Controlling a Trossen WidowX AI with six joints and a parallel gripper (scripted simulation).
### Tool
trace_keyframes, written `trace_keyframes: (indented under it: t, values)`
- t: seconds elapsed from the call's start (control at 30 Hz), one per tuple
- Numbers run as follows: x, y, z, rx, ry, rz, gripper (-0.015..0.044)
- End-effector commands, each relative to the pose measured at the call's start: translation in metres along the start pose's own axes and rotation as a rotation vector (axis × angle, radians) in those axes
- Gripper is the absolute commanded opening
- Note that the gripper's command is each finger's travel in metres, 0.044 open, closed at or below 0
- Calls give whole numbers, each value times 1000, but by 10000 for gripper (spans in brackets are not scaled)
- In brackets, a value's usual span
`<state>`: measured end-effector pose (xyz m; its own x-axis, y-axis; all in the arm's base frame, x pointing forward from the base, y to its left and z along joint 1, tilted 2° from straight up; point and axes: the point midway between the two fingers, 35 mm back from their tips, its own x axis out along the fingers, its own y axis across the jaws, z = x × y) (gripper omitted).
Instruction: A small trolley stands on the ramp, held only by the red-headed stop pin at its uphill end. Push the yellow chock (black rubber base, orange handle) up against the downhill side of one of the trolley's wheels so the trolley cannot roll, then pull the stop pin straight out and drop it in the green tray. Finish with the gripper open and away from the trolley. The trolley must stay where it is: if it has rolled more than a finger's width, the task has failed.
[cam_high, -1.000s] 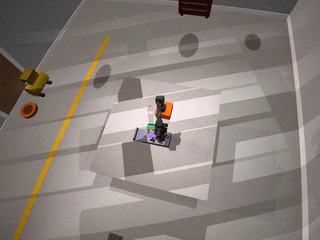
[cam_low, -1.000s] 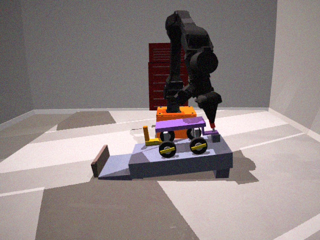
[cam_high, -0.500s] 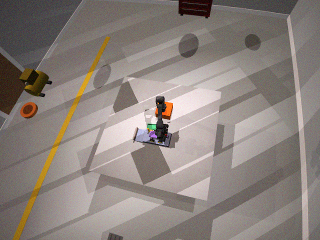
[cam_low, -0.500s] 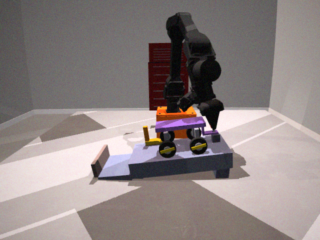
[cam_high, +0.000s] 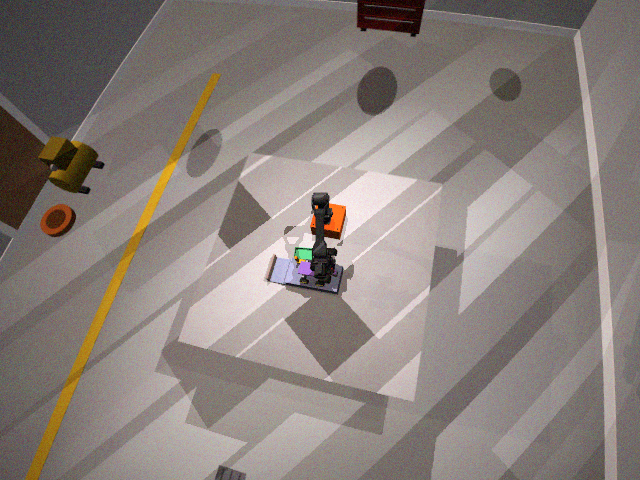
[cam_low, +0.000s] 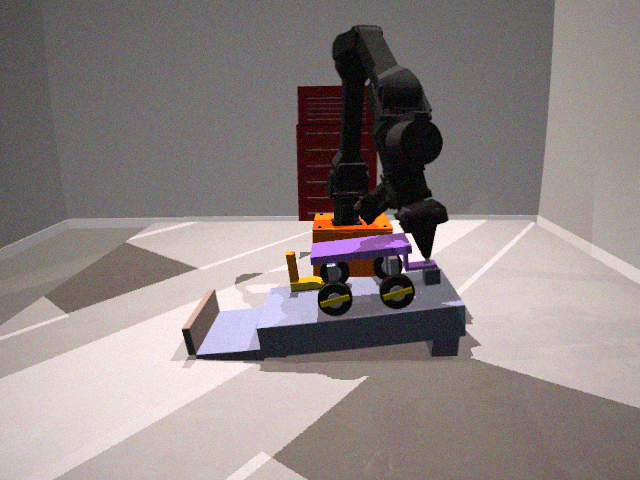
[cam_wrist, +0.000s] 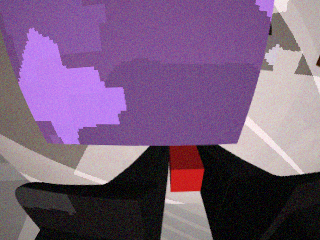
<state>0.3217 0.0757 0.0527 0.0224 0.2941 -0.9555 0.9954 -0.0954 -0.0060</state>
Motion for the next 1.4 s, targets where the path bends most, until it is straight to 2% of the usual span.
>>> trace_keyframes:
  t: [0.0, 1.37]
  values:
    - [-1, 0, 0, 0, 0, 1, 0]
    - [-38, -1, -4, 5, 2, 0, 0]
